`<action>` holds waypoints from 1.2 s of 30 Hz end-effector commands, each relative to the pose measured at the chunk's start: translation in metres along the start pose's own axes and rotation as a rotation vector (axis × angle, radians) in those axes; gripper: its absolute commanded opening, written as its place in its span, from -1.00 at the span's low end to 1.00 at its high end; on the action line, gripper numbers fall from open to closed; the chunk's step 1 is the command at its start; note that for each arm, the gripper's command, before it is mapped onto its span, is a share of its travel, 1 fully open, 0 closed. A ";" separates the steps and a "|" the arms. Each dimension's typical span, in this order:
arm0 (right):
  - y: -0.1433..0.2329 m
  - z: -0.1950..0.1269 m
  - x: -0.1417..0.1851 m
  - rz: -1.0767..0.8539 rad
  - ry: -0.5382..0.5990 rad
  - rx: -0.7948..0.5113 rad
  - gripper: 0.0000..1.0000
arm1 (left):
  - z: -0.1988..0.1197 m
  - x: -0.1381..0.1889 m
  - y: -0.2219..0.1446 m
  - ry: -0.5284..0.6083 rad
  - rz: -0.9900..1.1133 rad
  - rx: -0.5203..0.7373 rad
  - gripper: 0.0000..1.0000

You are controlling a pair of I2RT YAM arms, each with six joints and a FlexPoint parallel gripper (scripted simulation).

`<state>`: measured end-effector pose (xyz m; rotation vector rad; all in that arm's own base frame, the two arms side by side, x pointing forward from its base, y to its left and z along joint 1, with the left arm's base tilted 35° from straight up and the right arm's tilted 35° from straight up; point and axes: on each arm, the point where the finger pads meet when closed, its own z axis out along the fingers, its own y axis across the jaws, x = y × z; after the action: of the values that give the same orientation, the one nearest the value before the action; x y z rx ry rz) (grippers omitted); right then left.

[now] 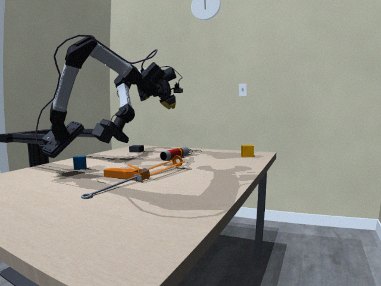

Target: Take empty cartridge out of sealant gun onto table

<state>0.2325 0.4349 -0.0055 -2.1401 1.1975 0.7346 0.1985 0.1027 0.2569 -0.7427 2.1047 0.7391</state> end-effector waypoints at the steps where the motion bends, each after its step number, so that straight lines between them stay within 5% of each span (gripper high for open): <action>1: -0.014 -0.012 -0.038 -0.090 -0.019 0.026 1.00 | -0.009 -0.004 0.005 -0.010 -0.004 -0.013 0.72; 36: -0.017 -0.015 -0.038 -0.088 -0.025 0.031 1.00 | -0.009 -0.005 0.004 -0.011 -0.009 -0.007 0.72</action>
<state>0.2283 0.4375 0.0018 -2.1741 1.1691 0.7226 0.1936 0.1016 0.2600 -0.7481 2.0991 0.7518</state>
